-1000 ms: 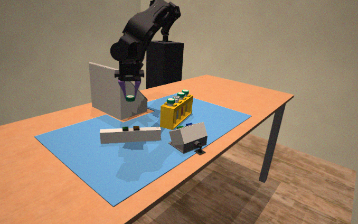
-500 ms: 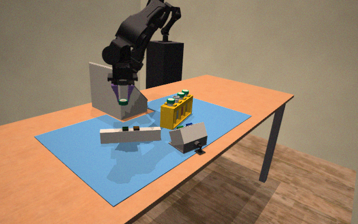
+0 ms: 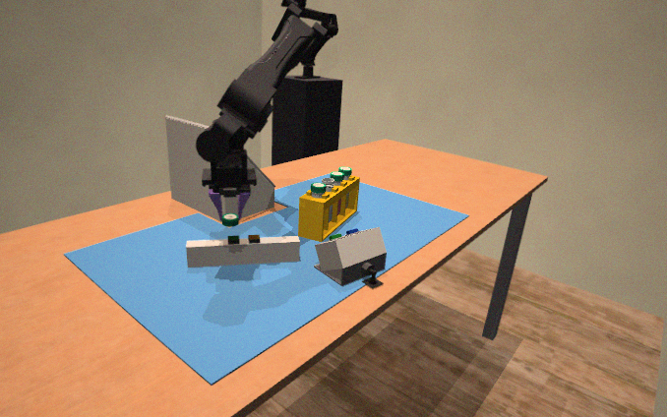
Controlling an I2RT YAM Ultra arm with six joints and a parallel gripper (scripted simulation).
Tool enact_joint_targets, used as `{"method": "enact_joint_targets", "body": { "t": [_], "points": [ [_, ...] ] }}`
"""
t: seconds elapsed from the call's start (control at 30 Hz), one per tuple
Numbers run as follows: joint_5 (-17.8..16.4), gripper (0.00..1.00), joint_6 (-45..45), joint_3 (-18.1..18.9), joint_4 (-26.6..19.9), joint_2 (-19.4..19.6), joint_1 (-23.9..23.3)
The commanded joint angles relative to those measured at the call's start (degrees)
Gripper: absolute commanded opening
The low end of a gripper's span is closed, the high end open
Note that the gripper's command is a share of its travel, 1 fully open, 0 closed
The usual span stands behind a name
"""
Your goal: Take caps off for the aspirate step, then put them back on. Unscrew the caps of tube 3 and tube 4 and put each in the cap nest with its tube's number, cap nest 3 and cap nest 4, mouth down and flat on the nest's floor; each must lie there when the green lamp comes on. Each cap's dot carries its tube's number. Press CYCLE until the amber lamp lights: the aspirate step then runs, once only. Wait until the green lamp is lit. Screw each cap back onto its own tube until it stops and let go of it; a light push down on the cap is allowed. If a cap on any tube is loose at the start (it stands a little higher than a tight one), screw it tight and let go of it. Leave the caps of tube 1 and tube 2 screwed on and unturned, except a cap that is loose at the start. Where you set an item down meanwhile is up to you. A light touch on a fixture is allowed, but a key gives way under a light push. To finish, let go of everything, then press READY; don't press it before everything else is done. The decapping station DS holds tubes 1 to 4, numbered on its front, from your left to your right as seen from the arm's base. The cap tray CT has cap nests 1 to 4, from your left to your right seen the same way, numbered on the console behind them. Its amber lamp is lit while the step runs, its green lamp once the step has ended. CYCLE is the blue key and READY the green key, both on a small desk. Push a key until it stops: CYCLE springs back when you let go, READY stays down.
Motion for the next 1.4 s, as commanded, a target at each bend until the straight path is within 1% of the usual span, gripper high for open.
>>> {"method": "enact_joint_targets", "body": {
  "t": [0.0,0.13,0.2,0.3,1.37],
  "points": [
    [-1.33,0.00,2.41,-0.85,5.59,0.36,0.47],
    [-2.42,0.00,4.45,-2.45,10.12,2.15,2.48],
    [-2.42,0.00,4.45,-2.45,10.12,2.15,2.48],
    [-3.15,0.00,5.87,-3.33,13.08,3.42,3.85],
    [-3.17,0.00,5.91,-3.76,13.51,3.41,3.89]
  ]
}}
